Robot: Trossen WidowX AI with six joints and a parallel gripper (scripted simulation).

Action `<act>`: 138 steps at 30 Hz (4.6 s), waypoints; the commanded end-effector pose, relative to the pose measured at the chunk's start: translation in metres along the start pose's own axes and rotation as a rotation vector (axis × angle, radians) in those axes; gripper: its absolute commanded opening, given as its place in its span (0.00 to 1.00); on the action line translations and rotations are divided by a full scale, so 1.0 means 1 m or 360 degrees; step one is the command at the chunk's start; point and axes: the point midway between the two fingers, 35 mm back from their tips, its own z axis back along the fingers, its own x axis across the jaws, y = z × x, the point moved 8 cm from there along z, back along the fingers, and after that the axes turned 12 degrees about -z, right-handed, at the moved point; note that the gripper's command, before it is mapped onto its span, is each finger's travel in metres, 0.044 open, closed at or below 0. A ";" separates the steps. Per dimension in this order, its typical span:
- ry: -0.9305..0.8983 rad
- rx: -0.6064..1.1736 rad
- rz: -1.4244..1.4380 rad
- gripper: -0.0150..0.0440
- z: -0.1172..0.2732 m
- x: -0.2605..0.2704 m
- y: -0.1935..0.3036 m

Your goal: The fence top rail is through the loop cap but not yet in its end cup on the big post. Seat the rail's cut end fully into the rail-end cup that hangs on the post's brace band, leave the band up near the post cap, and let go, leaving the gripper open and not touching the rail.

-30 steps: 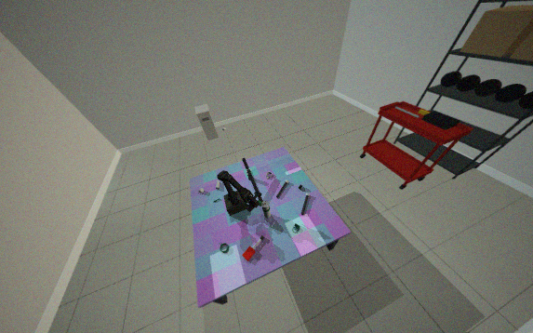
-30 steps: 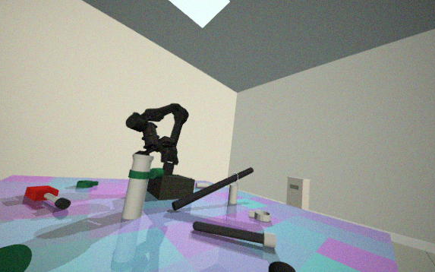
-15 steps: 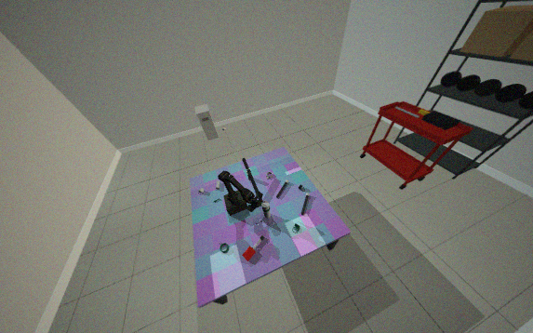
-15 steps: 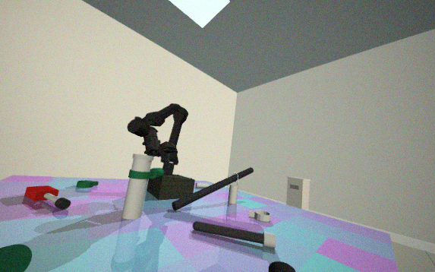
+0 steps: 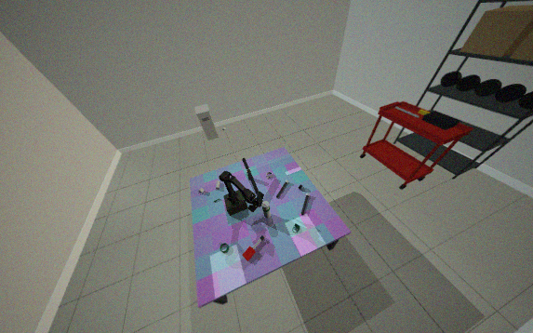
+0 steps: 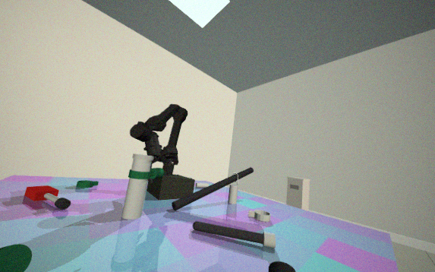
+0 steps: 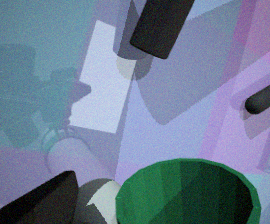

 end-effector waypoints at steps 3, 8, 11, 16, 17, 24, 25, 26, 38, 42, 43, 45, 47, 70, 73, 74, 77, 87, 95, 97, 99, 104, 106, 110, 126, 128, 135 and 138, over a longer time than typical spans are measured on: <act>0.0004 -0.0003 -0.0005 0.96 -0.008 0.000 -0.001; 0.0004 -0.0003 -0.0005 0.73 -0.008 0.000 -0.001; 0.0004 -0.0003 -0.0005 0.60 -0.008 0.000 -0.001; 0.0004 -0.0003 -0.0005 0.44 -0.008 0.000 -0.001; 0.0004 -0.0003 -0.0005 0.43 -0.008 0.000 -0.001; 0.0012 0.0038 -0.0078 0.25 -0.011 -0.003 -0.004; 0.0014 0.0044 -0.0088 0.25 -0.011 -0.004 -0.005; 0.0014 0.0045 -0.0091 0.25 -0.011 -0.004 -0.005; 0.0027 0.0105 -0.0199 0.25 -0.015 -0.010 -0.008; 0.0035 0.0136 -0.0254 0.25 -0.017 -0.013 -0.010; 0.0036 0.0140 -0.0262 0.25 -0.017 -0.014 -0.010; 0.0037 0.0143 -0.0268 0.25 -0.017 -0.014 -0.010; 0.0038 0.0153 -0.0285 0.25 -0.018 -0.015 -0.011; 0.0069 0.0284 -0.0521 0.25 -0.026 -0.029 -0.016; 0.0070 0.0291 -0.0535 0.25 -0.027 -0.030 -0.016; 0.0071 0.0297 -0.0544 0.25 -0.027 -0.031 -0.016; 0.0077 0.0323 -0.0592 0.25 -0.029 -0.034 -0.017; 0.0084 0.0350 -0.0640 0.25 -0.031 -0.037 -0.018; 0.0079 0.0331 -0.0606 0.25 -0.029 -0.035 -0.017; 0.0079 0.0328 -0.0600 0.25 -0.029 -0.034 -0.017; 0.0078 0.0327 -0.0599 0.25 -0.029 -0.034 -0.017; 0.0073 0.0330 -0.0612 0.25 -0.030 -0.034 -0.018; 0.0073 0.0330 -0.0612 0.25 -0.030 -0.034 -0.018; 0.0073 0.0330 -0.0612 0.30 -0.030 -0.034 -0.018; 0.0074 0.0330 -0.0612 1.00 -0.021 -0.045 -0.032; 0.0075 0.0330 -0.0612 1.00 -0.017 -0.049 -0.038; 0.0080 0.0329 -0.0612 1.00 -0.004 -0.060 -0.058; 0.0081 0.0329 -0.0612 1.00 -0.003 -0.061 -0.060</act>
